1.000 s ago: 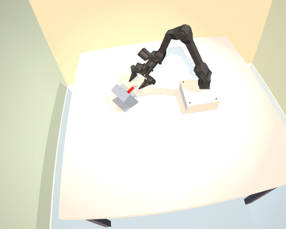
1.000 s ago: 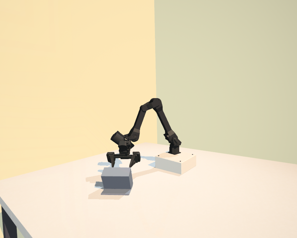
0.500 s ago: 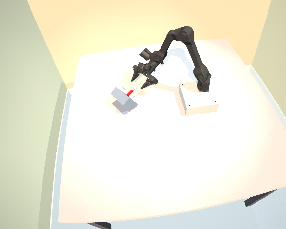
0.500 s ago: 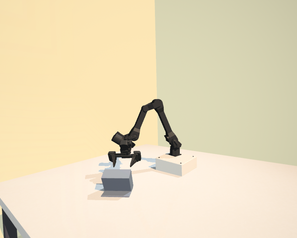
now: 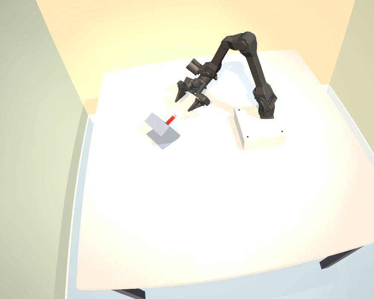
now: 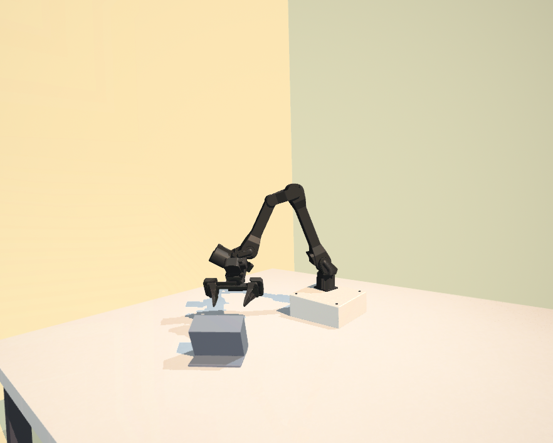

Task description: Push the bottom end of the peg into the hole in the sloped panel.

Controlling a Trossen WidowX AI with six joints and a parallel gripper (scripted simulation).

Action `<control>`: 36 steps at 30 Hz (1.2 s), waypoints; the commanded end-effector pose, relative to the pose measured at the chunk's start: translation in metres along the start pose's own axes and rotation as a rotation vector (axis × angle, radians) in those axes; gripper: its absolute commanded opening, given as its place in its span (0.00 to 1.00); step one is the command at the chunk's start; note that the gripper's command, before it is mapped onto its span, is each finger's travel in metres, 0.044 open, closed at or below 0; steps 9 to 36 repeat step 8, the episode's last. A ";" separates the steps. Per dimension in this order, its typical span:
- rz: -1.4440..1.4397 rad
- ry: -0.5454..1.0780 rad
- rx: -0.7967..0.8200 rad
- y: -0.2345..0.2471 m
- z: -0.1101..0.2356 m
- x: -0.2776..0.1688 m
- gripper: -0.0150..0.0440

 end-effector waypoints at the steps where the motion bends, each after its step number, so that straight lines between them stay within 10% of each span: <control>1: 0.009 -0.007 0.001 0.001 0.005 0.004 1.00; 36: 0.009 -0.007 0.001 0.002 0.013 0.010 1.00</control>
Point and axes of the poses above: the point midway between the two fingers, 35 mm back from their tips, its own z axis back along the fingers, its own y axis across the jaws, x = y × z, the point moved 3 cm from there along z, back along the fingers, and after that the axes turned 15 degrees about -z, right-handed, at the moved point
